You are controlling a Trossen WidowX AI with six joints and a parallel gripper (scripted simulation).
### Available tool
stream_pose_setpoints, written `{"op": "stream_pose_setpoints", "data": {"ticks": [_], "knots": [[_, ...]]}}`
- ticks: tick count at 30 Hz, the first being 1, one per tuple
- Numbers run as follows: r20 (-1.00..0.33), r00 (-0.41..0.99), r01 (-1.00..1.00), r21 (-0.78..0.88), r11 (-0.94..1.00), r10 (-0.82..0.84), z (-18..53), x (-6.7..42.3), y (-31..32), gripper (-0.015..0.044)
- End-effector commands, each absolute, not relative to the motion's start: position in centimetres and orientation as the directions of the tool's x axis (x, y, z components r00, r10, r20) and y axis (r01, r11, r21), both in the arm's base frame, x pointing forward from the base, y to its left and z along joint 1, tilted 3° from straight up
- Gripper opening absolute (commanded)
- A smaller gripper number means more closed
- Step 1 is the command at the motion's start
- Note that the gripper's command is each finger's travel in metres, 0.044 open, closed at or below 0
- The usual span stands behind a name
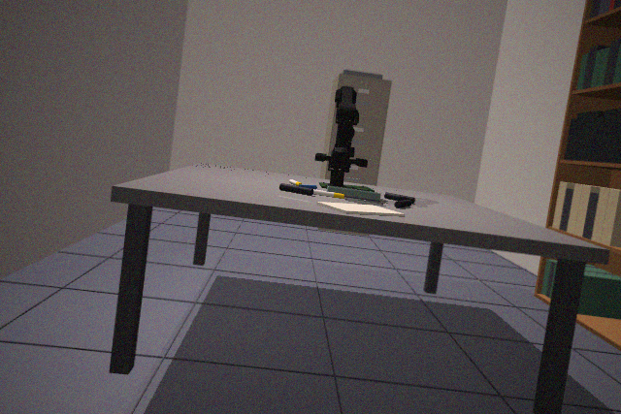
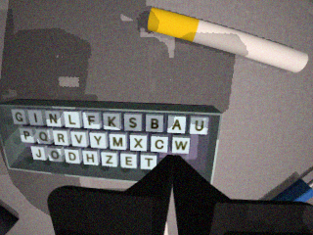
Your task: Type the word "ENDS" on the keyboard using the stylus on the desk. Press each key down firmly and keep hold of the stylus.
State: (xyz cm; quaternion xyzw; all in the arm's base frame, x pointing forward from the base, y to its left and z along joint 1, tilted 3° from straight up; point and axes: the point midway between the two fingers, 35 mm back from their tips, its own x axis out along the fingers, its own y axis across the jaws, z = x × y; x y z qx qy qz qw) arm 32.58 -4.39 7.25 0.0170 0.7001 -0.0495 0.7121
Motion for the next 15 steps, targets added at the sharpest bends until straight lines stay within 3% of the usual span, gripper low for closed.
{"op": "stream_pose_setpoints", "data": {"ticks": [1, 6, 15], "knots": [[-0.999, 0.016, 0.089, -0.045, 0.995, -0.046, 7.2, 32.6, -4.5, 0.0], [-0.999, 0.014, 0.089, -0.042, 0.995, -0.044, 7.0, 30.1, -1.8, 0.0], [-0.999, 0.014, 0.089, -0.042, 0.995, -0.044, 7.0, 29.9, -1.7, 0.0]]}}
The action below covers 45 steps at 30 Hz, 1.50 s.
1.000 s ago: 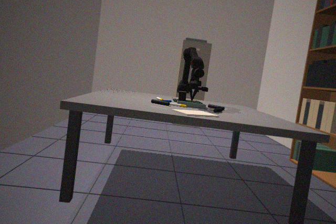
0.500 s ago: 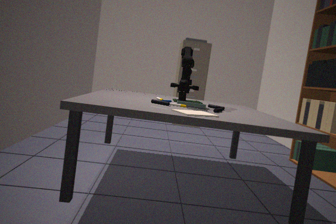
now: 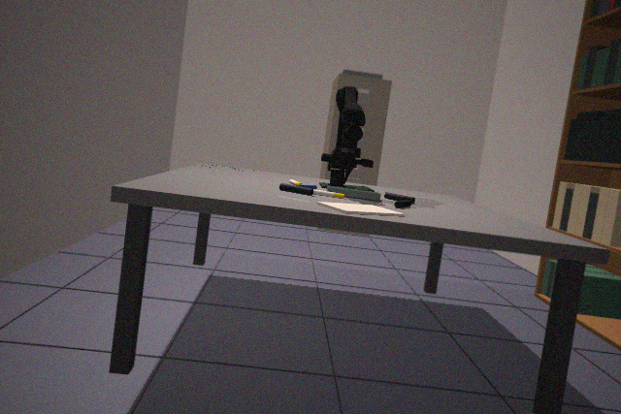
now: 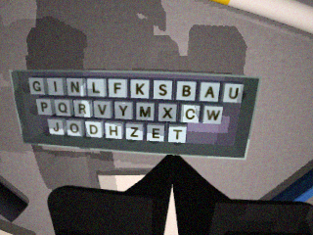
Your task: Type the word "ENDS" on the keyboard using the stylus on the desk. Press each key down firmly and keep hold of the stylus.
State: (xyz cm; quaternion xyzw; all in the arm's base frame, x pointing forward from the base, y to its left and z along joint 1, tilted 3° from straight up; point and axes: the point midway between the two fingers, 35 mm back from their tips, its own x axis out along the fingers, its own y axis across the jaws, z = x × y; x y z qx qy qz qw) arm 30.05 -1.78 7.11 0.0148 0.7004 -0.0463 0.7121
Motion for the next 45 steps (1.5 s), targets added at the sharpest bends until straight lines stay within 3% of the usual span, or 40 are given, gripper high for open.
{"op": "stream_pose_setpoints", "data": {"ticks": [1, 9, 19, 24, 33, 37, 41, 45], "knots": [[-0.999, 0.014, 0.089, -0.042, 0.995, -0.044, 7.0, 29.9, -1.7, 0.0], [-0.999, 0.014, 0.089, -0.035, 0.995, -0.036, 6.8, 30.6, 5.6, 0.0], [-0.999, 0.014, 0.089, -0.035, 0.995, -0.036, 7.0, 30.6, 5.6, 0.0], [-0.999, 0.014, 0.089, -0.035, 0.995, -0.036, 12.5, 30.5, 5.8, 0.0], [-0.999, 0.037, 0.087, -0.028, 0.996, -0.031, 12.7, 30.8, 5.8, 0.0], [-0.999, 0.033, 0.087, -0.029, 0.996, -0.032, 12.6, 30.8, 5.8, 0.0105], [-0.999, 0.033, 0.087, -0.029, 0.996, -0.032, 12.6, 30.8, 5.8, 0.0], [-0.999, 0.033, 0.087, -0.029, 0.996, -0.032, 12.6, 30.8, 5.8, 0.0]]}}
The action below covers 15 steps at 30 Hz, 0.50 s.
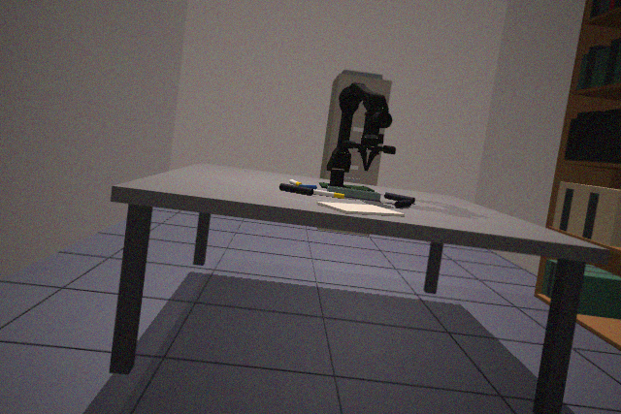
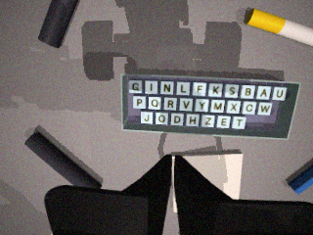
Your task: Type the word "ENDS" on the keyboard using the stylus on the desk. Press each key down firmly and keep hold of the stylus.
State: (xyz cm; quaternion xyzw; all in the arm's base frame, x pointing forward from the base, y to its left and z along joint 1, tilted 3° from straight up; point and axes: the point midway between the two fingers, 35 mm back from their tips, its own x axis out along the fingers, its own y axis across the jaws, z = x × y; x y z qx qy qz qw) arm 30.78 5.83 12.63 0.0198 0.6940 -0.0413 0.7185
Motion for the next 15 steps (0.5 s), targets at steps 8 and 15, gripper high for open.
{"op": "stream_pose_setpoints", "data": {"ticks": [8, 15], "knots": [[-0.999, 0.039, 0.095, -0.029, 0.995, -0.033, 12.6, 30.8, 5.6, 0.0079], [-0.96, 0.238, 0.395, -0.046, 0.918, -0.15, 11.3, 29.7, -3.9, 0.015]]}}
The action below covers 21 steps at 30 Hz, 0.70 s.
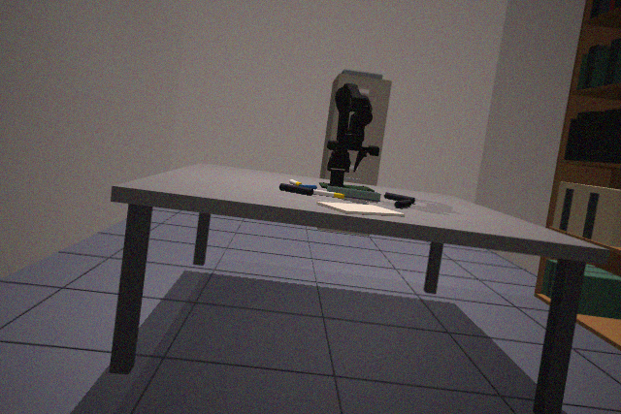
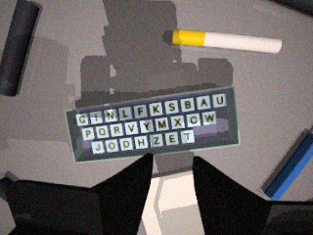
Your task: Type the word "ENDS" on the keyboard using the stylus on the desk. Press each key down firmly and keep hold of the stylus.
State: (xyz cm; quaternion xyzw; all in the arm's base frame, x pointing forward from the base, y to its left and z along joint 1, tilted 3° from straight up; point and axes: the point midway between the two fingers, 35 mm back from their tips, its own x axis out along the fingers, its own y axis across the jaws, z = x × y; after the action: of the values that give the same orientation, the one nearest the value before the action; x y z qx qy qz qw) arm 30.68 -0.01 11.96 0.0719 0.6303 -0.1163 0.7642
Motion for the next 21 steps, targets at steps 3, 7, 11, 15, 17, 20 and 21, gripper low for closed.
{"op": "stream_pose_setpoints", "data": {"ticks": [3, 7, 11, 15, 17, 20, 21], "knots": [[-0.922, 0.306, 0.532, -0.042, 0.846, -0.238, 10.6, 28.2, -8.6, 0.015], [-0.857, 0.351, 0.691, -0.034, 0.722, -0.377, 9.8, 25.1, -14.0, 0.015], [-0.845, 0.353, 0.716, -0.033, 0.697, -0.402, 9.6, 24.2, -14.5, 0.015], [-0.845, 0.353, 0.716, -0.033, 0.697, -0.402, 9.6, 24.2, -14.5, 0.015], [-0.845, 0.353, 0.716, -0.033, 0.697, -0.402, 9.4, 24.2, -14.5, 0.015], [-0.845, 0.353, 0.716, -0.033, 0.697, -0.402, 9.2, 24.2, -14.5, 0.015], [-0.845, 0.353, 0.716, -0.033, 0.697, -0.402, 9.1, 24.2, -14.5, 0.015]]}}
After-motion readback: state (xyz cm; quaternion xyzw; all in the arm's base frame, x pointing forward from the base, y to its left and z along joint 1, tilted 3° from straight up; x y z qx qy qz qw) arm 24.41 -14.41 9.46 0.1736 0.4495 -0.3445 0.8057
